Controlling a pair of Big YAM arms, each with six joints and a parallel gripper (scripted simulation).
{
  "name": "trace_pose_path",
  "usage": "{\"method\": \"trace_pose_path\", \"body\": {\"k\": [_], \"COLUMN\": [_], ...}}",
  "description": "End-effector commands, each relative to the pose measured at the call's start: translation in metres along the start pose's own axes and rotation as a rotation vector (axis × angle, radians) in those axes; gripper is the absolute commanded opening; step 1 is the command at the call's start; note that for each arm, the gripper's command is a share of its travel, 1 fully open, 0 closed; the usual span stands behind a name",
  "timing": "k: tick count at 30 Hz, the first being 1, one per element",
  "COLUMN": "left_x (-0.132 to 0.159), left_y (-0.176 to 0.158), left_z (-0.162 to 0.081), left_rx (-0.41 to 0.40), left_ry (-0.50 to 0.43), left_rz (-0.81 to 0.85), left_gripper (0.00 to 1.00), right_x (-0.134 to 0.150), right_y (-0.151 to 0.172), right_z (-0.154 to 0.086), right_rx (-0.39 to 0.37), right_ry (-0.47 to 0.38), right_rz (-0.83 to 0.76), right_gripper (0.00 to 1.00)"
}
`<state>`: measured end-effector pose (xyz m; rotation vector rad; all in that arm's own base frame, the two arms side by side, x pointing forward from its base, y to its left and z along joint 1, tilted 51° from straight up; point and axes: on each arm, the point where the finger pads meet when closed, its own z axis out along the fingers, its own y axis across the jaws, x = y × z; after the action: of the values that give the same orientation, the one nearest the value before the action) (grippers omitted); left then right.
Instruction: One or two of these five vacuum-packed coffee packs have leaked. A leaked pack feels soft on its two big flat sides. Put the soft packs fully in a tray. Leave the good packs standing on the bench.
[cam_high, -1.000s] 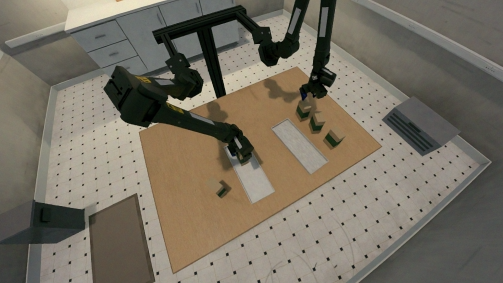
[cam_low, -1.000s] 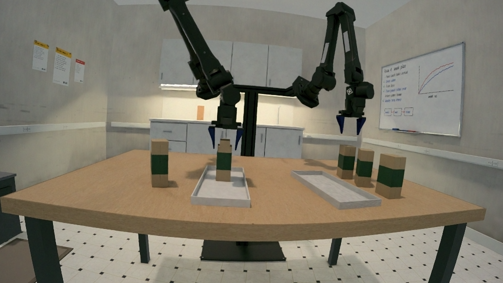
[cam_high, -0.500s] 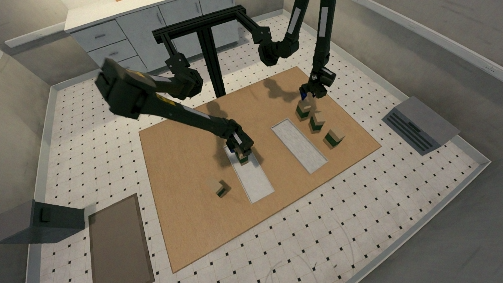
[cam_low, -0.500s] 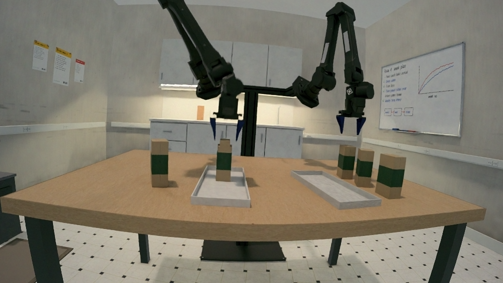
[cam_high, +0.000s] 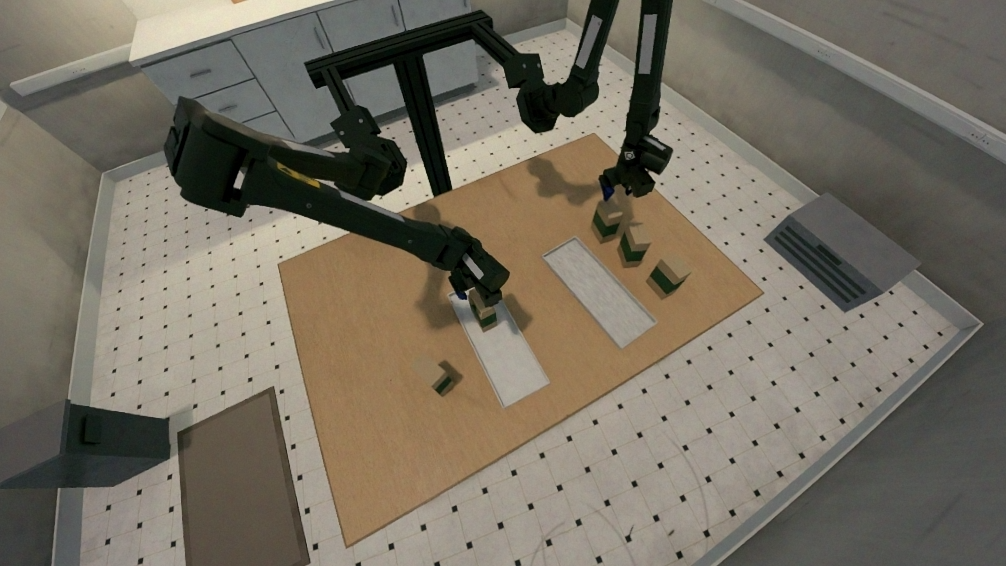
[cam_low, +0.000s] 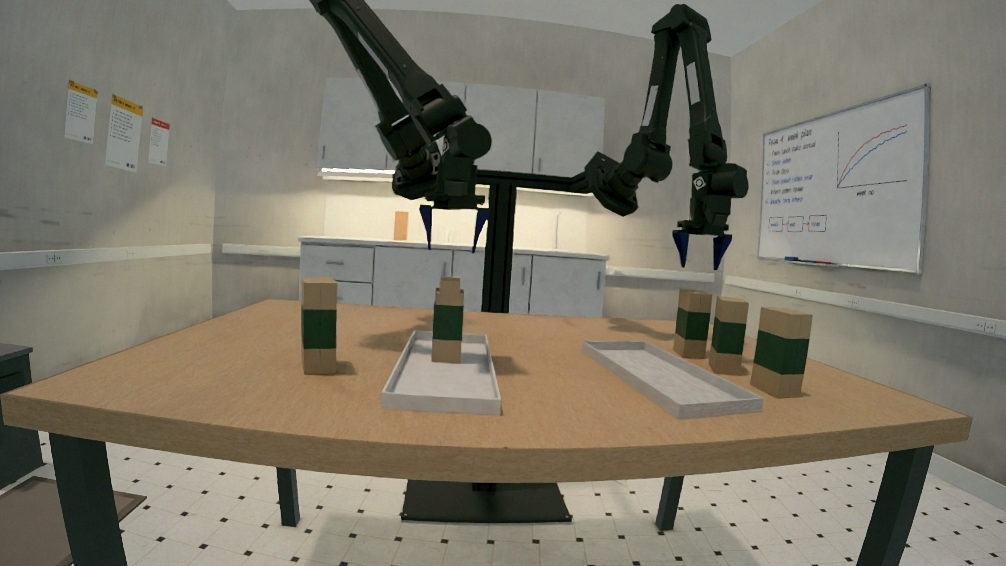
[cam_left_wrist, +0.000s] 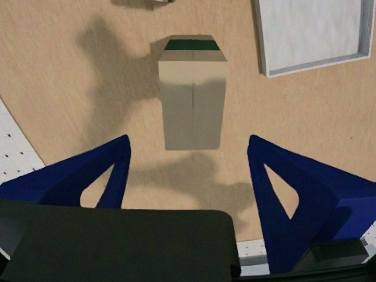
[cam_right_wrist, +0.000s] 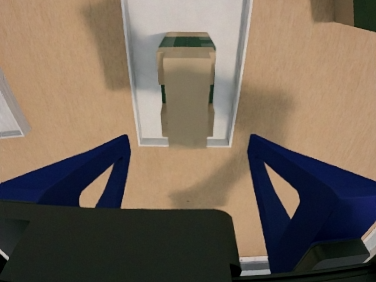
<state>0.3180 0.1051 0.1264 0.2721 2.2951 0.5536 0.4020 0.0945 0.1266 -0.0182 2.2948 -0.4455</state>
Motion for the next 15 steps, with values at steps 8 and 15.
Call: {"method": "trace_pose_path", "body": {"k": [8,15], "left_x": [-0.015,-0.057], "left_y": [0.002,0.014], "left_z": [0.001,0.0], "left_rx": [0.008,0.007], "left_ry": [0.002,-0.001], "left_rz": [0.057,0.229], "left_gripper": [0.79,0.79], "right_x": [-0.044,-0.063], "right_y": [-0.058,-0.097], "right_z": [-0.007,-0.008], "right_rx": [0.003,0.007], "right_ry": [-0.026,-0.029], "right_rz": [-0.261,-0.348], "right_gripper": [0.79,0.79]}}
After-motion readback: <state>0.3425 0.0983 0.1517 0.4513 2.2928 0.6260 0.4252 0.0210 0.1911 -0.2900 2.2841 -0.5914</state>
